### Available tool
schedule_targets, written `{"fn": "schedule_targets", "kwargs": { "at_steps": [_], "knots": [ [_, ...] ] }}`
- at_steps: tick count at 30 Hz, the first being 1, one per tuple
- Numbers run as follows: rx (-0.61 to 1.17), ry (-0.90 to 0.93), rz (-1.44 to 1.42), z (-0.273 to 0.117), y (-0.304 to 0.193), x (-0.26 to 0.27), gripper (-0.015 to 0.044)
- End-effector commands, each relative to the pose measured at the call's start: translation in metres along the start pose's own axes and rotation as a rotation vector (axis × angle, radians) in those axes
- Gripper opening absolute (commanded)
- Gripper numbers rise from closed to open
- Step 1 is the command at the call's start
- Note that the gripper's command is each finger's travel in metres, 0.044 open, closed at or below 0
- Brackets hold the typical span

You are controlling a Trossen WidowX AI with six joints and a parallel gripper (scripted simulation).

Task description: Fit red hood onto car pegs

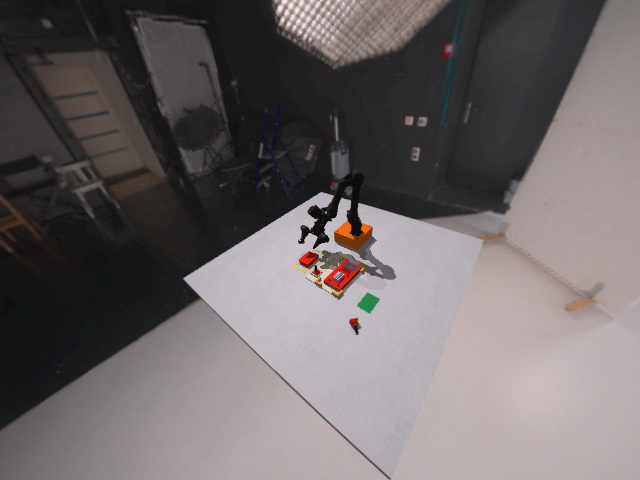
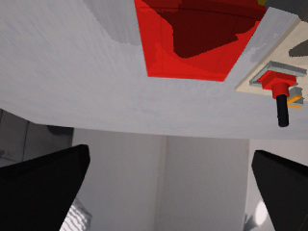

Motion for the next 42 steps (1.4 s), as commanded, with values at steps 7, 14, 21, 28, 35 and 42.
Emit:
{"fn": "schedule_targets", "kwargs": {
  "at_steps": [7, 14, 21, 28, 35, 42],
  "knots": [
    [-0.001, -0.001, 0.011, -0.021, -0.005, -0.002, 0.044],
    [-0.001, -0.001, 0.011, -0.021, -0.005, -0.002, 0.044],
    [-0.001, -0.001, 0.011, -0.021, -0.005, -0.002, 0.0282],
    [-0.141, -0.092, -0.476, 0.001, -0.019, 0.012, 0.044],
    [-0.256, -0.329, -1.125, 0.028, -0.039, 0.021, 0.044],
    [-0.24, -0.691, -1.78, 0.052, -0.062, 0.021, 0.044]
  ]
}}
Point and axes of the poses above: the point midway between the two fingers, 35 mm back from their tips, its own z axis out along the fingers, its own x axis across the jaws, y = z × x, the point moved 9 cm from there along -z, back along the fingers, and after that the axes turned 10 degrees about -z, right-handed, at the moved point
